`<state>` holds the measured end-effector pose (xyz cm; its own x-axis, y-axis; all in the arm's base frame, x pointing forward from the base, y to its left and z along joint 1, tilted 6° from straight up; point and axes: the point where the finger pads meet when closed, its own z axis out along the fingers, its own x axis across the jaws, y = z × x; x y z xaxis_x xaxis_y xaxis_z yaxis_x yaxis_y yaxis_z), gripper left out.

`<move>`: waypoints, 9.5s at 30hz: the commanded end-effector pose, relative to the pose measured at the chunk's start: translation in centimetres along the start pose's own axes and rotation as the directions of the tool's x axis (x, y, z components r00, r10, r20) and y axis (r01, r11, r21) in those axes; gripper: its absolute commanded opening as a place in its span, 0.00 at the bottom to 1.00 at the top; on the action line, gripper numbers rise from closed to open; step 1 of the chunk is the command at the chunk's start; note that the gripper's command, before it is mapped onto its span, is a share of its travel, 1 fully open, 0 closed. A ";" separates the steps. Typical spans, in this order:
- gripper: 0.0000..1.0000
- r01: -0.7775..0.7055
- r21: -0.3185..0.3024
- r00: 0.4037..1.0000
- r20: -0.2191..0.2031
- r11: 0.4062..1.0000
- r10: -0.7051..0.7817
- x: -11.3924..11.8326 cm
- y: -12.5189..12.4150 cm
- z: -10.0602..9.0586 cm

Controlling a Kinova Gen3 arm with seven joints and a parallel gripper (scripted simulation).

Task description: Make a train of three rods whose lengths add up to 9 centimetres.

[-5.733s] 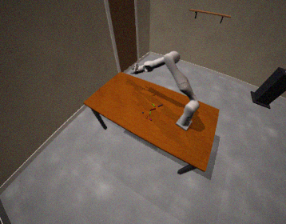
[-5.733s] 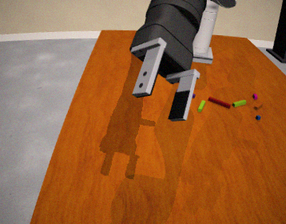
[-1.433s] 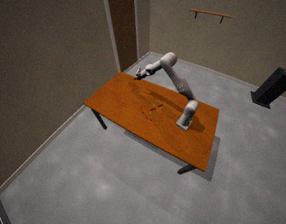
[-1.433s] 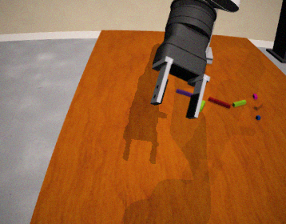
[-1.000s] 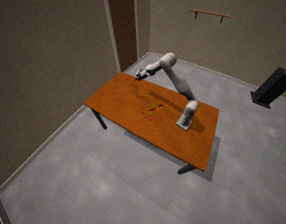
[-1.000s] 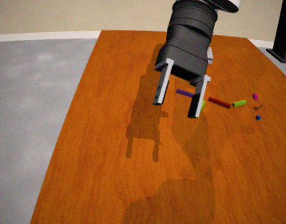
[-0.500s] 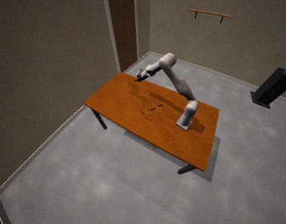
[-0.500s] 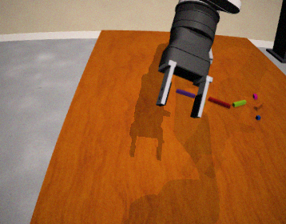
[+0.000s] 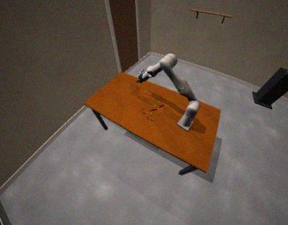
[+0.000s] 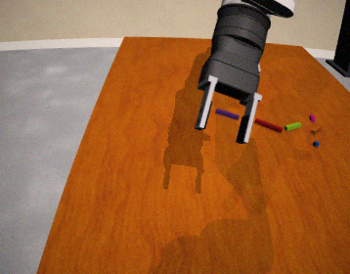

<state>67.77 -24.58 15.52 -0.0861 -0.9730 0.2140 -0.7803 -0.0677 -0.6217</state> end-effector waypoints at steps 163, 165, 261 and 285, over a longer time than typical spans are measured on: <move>1.00 -0.497 -0.424 0.847 -0.048 0.757 0.529 -11.2 20.2 -8.7; 1.00 -0.497 -0.424 0.847 -0.048 0.757 0.529 -11.2 20.2 -8.7; 1.00 -0.645 -0.597 0.703 -0.219 0.477 0.677 -16.9 30.9 -16.4; 1.00 -0.659 -0.613 0.683 -0.247 0.435 0.688 -17.7 32.2 -17.6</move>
<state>33.24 -5.75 4.91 -0.7485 -0.6563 -0.0944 -0.6620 0.7478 0.0505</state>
